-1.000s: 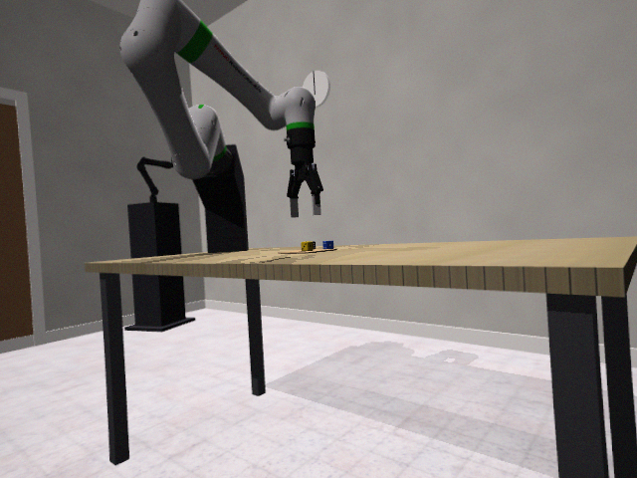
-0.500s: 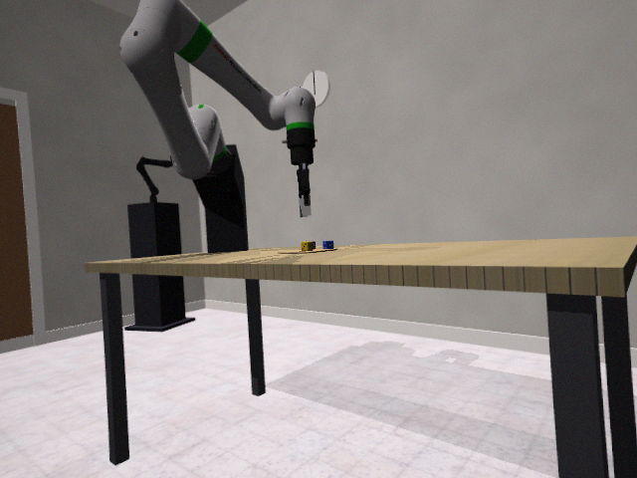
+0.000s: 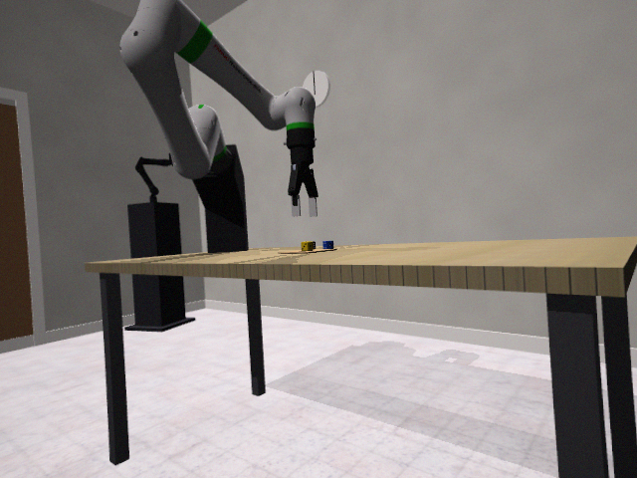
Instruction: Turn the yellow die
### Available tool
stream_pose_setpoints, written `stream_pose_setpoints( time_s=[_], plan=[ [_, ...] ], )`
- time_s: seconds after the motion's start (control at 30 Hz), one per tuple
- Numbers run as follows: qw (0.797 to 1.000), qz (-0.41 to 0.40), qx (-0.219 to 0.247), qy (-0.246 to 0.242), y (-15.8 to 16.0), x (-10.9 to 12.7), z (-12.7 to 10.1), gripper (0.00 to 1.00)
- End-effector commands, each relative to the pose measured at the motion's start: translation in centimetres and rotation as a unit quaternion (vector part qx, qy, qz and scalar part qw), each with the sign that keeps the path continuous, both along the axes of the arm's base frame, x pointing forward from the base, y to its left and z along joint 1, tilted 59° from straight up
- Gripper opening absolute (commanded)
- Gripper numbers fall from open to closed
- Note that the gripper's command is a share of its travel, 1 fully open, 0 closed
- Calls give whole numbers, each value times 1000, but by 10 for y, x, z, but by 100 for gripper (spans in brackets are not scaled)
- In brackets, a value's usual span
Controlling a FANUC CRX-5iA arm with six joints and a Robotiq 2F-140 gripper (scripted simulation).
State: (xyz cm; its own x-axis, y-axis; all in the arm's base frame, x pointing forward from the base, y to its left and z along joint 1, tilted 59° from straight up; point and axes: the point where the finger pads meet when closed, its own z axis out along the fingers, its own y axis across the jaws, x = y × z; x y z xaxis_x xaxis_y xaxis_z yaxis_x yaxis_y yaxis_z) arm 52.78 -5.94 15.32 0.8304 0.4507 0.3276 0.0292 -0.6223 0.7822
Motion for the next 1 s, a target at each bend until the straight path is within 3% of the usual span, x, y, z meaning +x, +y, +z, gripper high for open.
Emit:
stream_pose_setpoints(
  time_s=[0.0, 0.37, 0.43, 0.5, 0.67, 0.9, 0.97],
  plan=[
    [996, -44, 44, -61, 0, 0, 0, 100],
    [966, -135, 141, -171, 0, 0, 0, 100],
    [966, -135, 141, -171, 0, 0, 0, 100],
    [949, -165, 173, -208, 0, 0, 0, 100],
    [928, -194, 204, -244, 0, 0, 0, 100],
    [874, -253, 268, -316, 0, 0, 0, 100],
    [873, -254, 268, -317, 0, 0, 0, 100]
  ],
)
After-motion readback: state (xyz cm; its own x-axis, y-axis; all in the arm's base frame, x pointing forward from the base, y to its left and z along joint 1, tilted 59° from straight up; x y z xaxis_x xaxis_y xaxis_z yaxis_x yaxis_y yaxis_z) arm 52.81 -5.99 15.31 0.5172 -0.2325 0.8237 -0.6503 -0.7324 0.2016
